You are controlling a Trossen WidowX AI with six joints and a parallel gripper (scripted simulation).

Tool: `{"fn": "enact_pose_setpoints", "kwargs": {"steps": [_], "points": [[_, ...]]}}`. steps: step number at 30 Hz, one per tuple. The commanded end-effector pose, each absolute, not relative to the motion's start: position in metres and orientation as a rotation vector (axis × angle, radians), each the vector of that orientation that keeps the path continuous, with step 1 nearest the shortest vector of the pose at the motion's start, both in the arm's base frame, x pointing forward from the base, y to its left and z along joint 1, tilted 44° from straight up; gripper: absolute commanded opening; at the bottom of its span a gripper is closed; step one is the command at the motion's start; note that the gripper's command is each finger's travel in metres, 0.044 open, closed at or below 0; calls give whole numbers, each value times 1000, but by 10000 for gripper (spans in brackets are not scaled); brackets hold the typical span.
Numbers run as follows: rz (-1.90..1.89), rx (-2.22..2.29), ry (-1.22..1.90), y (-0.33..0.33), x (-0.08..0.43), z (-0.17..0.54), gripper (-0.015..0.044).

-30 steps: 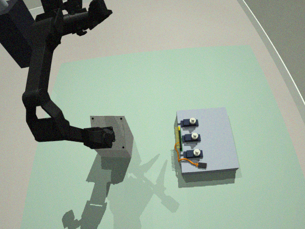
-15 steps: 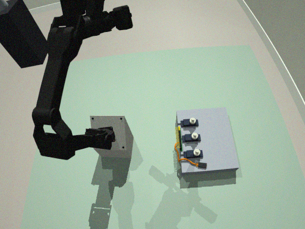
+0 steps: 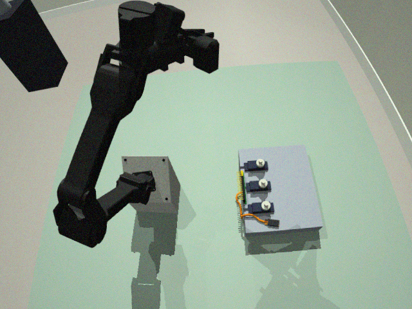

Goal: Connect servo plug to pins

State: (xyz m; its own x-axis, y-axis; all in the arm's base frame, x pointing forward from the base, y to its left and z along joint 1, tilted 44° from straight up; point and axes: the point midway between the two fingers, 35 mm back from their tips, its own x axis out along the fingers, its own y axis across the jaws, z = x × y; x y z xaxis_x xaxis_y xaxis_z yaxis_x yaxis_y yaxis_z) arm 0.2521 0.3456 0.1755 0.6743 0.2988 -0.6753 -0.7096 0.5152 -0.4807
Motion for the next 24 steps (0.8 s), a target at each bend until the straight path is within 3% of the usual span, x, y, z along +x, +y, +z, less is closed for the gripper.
{"fn": "enact_pose_setpoints", "kwargs": {"steps": [1,24], "points": [[616,-754,565,329,266,181,115],[407,-382,439,217,334,235,115]]}}
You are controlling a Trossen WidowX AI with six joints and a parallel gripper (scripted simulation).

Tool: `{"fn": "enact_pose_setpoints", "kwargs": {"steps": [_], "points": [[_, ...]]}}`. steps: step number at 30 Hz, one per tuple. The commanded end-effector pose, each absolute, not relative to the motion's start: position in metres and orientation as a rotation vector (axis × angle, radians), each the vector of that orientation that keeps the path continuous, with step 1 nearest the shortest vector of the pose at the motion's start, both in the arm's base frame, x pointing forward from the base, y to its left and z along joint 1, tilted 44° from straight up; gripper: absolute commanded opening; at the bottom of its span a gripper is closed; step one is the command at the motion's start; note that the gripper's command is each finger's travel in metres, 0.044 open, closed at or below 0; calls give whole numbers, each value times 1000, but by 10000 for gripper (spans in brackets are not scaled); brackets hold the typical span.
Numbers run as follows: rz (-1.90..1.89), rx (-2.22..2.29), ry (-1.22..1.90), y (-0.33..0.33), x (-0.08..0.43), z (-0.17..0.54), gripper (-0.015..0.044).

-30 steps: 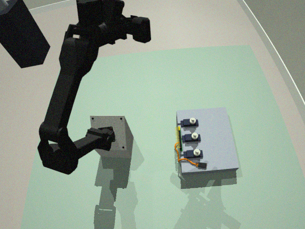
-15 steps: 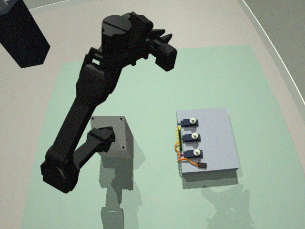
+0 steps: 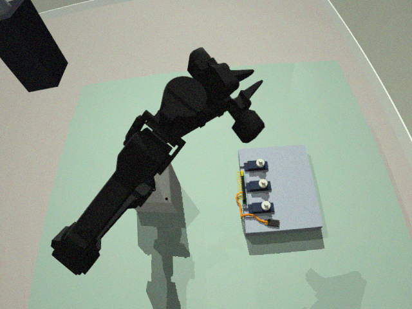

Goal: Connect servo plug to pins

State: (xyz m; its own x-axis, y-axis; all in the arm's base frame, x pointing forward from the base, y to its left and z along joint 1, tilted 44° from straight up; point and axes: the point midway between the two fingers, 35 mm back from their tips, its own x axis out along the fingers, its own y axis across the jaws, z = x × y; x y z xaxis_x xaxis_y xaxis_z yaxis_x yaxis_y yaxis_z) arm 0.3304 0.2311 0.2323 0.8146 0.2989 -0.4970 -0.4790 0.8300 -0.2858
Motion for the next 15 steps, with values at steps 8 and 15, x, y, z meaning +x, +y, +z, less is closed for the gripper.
{"fn": "enact_pose_setpoints", "kwargs": {"steps": [8,15], "points": [[328,-268,367,173,346,254,115],[253,-178,286,131,350,272,115]]}}
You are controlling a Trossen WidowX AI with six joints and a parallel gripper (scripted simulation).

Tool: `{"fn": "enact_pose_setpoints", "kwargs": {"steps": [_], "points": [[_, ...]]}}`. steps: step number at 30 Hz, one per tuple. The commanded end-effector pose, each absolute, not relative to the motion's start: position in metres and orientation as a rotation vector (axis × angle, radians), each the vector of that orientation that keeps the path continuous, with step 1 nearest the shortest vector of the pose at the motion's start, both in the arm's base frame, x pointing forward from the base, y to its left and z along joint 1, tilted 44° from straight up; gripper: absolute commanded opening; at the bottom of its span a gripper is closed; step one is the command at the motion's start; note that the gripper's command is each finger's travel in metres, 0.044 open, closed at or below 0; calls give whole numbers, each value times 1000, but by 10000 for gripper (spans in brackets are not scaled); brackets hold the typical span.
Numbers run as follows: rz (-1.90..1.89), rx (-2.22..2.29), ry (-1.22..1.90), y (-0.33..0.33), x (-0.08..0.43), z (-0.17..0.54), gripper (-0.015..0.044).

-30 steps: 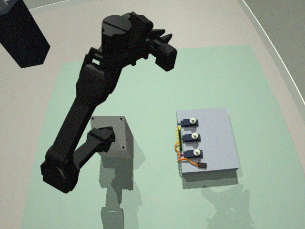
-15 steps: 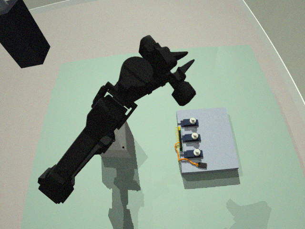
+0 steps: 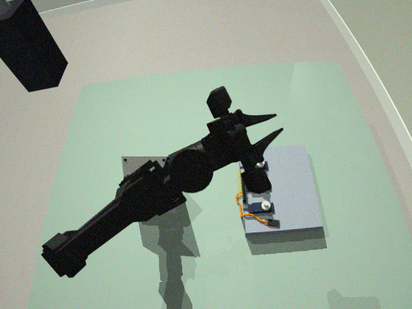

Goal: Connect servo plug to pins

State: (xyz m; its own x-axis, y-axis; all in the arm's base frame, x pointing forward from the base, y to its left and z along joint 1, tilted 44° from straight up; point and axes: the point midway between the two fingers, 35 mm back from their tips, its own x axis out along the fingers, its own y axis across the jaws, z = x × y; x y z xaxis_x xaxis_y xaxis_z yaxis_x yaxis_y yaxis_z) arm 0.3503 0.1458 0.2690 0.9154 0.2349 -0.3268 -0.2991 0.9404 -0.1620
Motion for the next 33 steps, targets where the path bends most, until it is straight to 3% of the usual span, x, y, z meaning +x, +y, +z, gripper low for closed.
{"fn": "enact_pose_setpoints", "kwargs": {"steps": [1,23,33], "points": [[244,-168,275,126,350,274,115],[1,0,-56,1,316,327,115],[-114,23,169,-18,349,289,115]]}}
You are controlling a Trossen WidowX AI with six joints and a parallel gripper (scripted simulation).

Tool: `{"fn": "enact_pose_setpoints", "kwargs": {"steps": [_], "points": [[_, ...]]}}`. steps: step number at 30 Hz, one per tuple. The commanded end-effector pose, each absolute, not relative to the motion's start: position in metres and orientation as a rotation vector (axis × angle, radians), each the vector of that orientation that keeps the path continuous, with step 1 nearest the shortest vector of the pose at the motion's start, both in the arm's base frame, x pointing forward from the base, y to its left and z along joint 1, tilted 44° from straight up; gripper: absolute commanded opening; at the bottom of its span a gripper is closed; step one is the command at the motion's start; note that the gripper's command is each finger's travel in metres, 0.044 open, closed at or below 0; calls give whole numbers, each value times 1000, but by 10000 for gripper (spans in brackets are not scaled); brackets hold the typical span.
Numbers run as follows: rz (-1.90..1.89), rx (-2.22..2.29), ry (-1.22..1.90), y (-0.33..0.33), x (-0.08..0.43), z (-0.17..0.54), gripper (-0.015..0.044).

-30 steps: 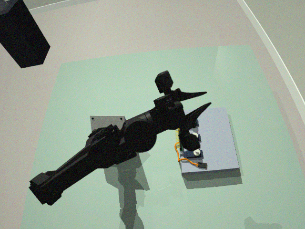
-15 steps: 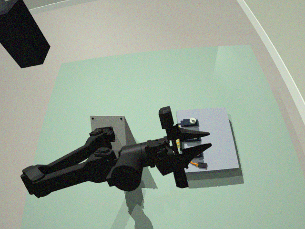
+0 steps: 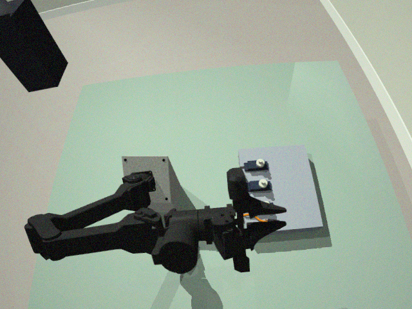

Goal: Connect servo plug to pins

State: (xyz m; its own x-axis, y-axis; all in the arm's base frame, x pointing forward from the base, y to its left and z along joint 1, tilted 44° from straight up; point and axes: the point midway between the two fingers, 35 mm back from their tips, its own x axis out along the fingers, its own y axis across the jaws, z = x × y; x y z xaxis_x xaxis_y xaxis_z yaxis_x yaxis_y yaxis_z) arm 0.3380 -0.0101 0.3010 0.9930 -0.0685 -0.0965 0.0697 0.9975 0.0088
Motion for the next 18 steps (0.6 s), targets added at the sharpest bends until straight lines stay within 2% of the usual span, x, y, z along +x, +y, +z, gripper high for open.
{"fn": "enact_pose_setpoints", "kwargs": {"steps": [1,18], "points": [[-131,24,199,-21,352,284,115],[-412,-19,702,-64,390,186,115]]}}
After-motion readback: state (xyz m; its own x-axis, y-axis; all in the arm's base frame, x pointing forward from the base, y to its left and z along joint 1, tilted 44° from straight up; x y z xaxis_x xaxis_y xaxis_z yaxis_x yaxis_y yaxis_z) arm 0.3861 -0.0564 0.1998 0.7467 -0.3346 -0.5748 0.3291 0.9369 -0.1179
